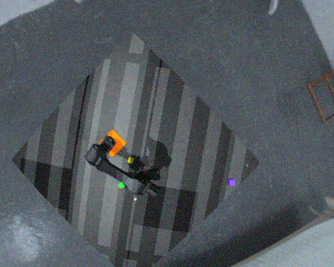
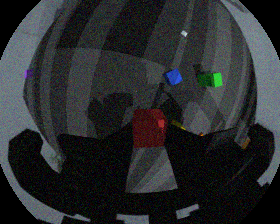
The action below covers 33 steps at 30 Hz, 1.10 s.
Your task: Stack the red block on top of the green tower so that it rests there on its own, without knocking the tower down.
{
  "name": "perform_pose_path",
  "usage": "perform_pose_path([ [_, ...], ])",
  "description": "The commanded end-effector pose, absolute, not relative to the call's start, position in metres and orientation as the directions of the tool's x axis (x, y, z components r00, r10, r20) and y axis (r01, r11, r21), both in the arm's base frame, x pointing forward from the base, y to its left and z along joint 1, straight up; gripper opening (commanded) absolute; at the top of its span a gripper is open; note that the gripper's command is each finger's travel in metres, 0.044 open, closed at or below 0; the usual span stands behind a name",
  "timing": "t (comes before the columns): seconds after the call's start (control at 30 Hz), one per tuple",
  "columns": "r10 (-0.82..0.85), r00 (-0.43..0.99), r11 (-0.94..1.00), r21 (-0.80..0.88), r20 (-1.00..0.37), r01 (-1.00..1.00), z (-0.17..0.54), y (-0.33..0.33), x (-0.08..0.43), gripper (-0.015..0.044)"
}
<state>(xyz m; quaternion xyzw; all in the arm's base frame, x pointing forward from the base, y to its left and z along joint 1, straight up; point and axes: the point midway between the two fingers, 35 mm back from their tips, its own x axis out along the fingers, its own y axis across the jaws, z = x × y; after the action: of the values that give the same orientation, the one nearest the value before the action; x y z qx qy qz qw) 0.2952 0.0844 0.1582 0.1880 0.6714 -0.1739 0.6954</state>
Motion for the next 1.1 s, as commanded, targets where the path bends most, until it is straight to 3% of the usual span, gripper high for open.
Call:
perform_pose_path([
  [0.0, 0.005, 0.035, 0.870, 0.022, -0.999, 0.493, 0.158, 0.061, 0.297, 0.0000],
  [1.07, -0.012, 0.033, 0.870, 0.006, -0.999, 0.493, 0.158, -0.099, 0.272, 0.0000],
])
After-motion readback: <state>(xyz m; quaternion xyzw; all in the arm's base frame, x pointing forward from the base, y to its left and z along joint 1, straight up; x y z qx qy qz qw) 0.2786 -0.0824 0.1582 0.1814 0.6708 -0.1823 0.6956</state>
